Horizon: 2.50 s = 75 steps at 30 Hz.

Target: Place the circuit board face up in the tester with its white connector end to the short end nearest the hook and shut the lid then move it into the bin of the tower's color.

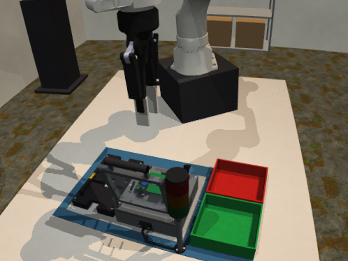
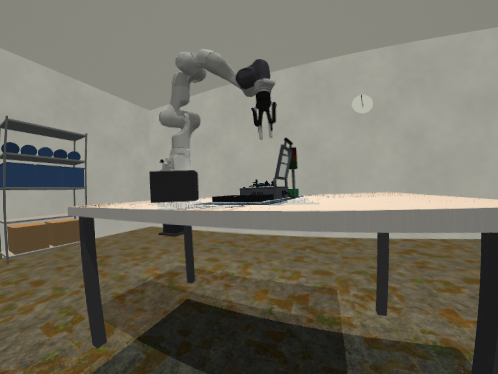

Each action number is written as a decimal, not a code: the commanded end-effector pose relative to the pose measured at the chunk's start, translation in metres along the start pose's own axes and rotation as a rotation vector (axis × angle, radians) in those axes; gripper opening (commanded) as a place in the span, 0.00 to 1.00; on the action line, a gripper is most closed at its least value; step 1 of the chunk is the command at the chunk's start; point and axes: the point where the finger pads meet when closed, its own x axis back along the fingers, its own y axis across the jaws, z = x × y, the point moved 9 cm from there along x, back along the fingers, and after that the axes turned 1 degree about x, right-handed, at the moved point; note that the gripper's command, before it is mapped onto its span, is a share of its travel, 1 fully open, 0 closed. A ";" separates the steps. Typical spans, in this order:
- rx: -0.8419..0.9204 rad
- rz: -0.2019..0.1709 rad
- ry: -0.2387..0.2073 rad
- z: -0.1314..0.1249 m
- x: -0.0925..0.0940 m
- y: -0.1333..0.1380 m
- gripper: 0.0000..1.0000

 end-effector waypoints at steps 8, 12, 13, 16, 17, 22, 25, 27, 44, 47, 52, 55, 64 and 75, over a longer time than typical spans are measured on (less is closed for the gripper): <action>-0.018 -0.008 0.010 0.004 -0.002 -0.051 0.30; -0.018 -0.008 0.009 0.005 -0.002 -0.080 0.30; -0.018 -0.008 0.010 0.005 -0.002 -0.086 0.30; -0.018 -0.008 0.010 0.006 -0.002 -0.101 0.30; -0.018 -0.008 0.009 0.006 -0.002 -0.105 0.30; -0.018 -0.008 0.009 0.006 -0.002 -0.112 0.30; -0.018 -0.008 0.010 0.006 -0.002 -0.116 0.30; -0.018 -0.008 0.010 0.006 -0.002 -0.116 0.30; -0.018 -0.008 0.010 0.006 -0.004 -0.116 0.30; -0.018 -0.008 0.010 0.006 -0.005 -0.116 0.30; -0.018 -0.008 0.010 0.006 -0.006 -0.116 0.30; -0.018 -0.008 0.010 0.006 -0.006 -0.116 0.30; -0.018 -0.008 0.010 0.006 -0.007 -0.116 0.30; -0.018 -0.008 0.010 0.006 -0.007 -0.116 0.30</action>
